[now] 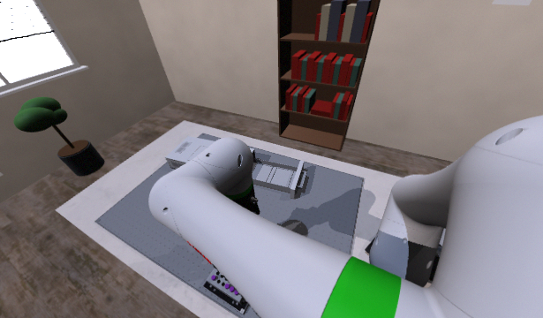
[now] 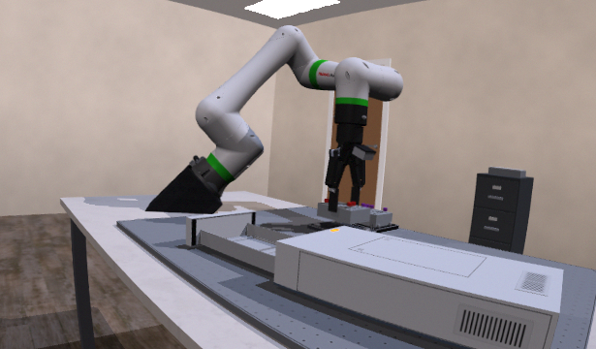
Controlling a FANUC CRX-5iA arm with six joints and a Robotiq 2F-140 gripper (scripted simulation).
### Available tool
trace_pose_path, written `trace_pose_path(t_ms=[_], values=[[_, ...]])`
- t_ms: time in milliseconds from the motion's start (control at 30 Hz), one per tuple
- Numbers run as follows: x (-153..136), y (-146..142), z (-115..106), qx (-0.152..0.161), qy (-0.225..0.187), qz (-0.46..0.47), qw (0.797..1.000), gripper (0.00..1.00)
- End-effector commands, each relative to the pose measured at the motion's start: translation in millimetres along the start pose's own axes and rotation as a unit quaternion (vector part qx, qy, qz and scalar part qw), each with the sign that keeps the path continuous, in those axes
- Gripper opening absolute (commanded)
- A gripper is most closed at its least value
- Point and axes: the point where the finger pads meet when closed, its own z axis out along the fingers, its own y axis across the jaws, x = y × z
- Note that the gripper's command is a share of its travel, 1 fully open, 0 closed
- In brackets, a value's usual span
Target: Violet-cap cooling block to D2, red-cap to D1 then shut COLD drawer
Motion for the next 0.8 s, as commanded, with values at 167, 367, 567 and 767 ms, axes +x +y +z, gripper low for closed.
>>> trace_pose_path(t_ms=[167,367,567,767], values=[[0.4,0.2,-0.1,0.000,0.001,0.000,1.000,0.10],[0.4,0.2,0.7,0.000,0.001,0.000,1.000,0.10],[0.4,0.2,1.5,0.000,0.001,0.000,1.000,0.10],[0.5,0.1,2.1,0.000,0.001,0.000,1.000,0.10]])
